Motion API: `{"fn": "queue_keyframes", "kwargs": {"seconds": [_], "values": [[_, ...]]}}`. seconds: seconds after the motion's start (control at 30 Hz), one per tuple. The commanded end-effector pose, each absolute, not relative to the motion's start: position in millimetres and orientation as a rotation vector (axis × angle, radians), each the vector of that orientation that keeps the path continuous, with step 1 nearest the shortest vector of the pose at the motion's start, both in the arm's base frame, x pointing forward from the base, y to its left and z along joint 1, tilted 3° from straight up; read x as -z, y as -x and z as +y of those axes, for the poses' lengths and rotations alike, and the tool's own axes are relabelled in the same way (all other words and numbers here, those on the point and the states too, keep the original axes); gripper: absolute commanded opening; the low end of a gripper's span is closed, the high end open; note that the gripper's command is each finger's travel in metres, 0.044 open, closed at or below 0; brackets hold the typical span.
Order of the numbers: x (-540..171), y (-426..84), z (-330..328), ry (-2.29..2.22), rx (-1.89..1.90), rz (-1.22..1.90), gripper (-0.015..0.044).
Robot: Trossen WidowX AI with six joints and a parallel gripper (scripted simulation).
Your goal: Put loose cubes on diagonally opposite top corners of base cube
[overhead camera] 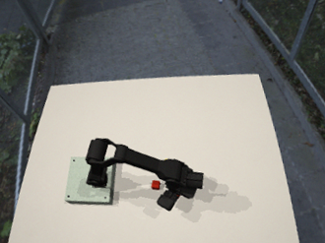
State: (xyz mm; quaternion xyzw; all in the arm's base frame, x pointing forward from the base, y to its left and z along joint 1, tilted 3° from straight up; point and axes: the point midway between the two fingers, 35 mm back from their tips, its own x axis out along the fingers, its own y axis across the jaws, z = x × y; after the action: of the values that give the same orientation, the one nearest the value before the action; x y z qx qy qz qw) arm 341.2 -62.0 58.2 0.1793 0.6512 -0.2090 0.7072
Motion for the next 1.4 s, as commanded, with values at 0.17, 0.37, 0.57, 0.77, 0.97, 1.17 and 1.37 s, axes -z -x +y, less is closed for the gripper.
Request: {"fn": "queue_keyframes", "kwargs": {"seconds": [0.17,0.37,0.57,0.77,0.97,1.17,1.37], "values": [[-87.0,-340.5,-59.9,-0.394,0.457,1.444,0.0105],[-103.9,-337.3,-57.6,-0.389,0.447,1.453,0.0105],[-118.5,-333.5,-55.3,-0.385,0.438,1.463,0.0105],[-116.6,-333.8,-47.2,-0.318,0.374,1.477,0.0105],[-111.0,-333.9,-28.1,-0.159,0.221,1.501,0.0105],[-105.4,-332.8,-9.0,0.001,0.066,1.514,0.0105],[-99.8,-330.5,9.8,0.162,-0.088,1.516,0.0105]]}}
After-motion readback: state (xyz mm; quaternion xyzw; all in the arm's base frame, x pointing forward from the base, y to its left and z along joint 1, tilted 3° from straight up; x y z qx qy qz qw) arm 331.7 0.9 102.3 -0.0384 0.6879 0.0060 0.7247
